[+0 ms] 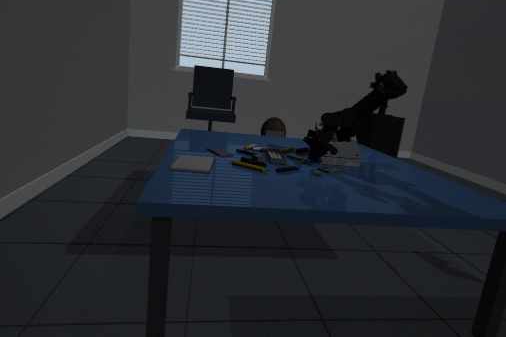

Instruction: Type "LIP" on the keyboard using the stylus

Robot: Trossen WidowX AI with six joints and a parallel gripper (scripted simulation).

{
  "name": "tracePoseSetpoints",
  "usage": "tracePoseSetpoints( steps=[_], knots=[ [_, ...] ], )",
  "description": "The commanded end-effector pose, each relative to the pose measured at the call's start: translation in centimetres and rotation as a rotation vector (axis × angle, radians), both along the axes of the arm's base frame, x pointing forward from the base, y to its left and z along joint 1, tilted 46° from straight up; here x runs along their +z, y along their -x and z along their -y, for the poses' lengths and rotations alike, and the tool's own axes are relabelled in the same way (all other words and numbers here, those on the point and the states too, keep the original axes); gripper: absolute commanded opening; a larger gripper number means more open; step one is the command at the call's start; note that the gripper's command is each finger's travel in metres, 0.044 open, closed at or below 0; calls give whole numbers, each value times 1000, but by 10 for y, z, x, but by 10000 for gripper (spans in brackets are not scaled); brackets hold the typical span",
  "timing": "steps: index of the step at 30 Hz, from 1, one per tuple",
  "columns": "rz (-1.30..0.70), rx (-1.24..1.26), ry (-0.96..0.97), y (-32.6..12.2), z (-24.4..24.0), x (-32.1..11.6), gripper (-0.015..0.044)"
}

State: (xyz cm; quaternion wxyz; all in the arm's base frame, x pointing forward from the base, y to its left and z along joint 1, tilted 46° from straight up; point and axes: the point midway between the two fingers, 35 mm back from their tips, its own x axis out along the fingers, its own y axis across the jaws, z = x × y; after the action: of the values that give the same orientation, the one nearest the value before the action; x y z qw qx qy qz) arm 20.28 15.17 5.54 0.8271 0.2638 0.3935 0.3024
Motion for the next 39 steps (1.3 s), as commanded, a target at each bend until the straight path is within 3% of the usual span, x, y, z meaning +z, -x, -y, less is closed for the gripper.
tracePoseSetpoints(
  steps=[1, 14, 39],
  knots=[
    [5, 6, 0, 0, 5, 6, 0],
    [7, -1, 9, 1, 20, 21, 0],
    [48, 181, 519, -54, 39, 29, 0]
  ],
)
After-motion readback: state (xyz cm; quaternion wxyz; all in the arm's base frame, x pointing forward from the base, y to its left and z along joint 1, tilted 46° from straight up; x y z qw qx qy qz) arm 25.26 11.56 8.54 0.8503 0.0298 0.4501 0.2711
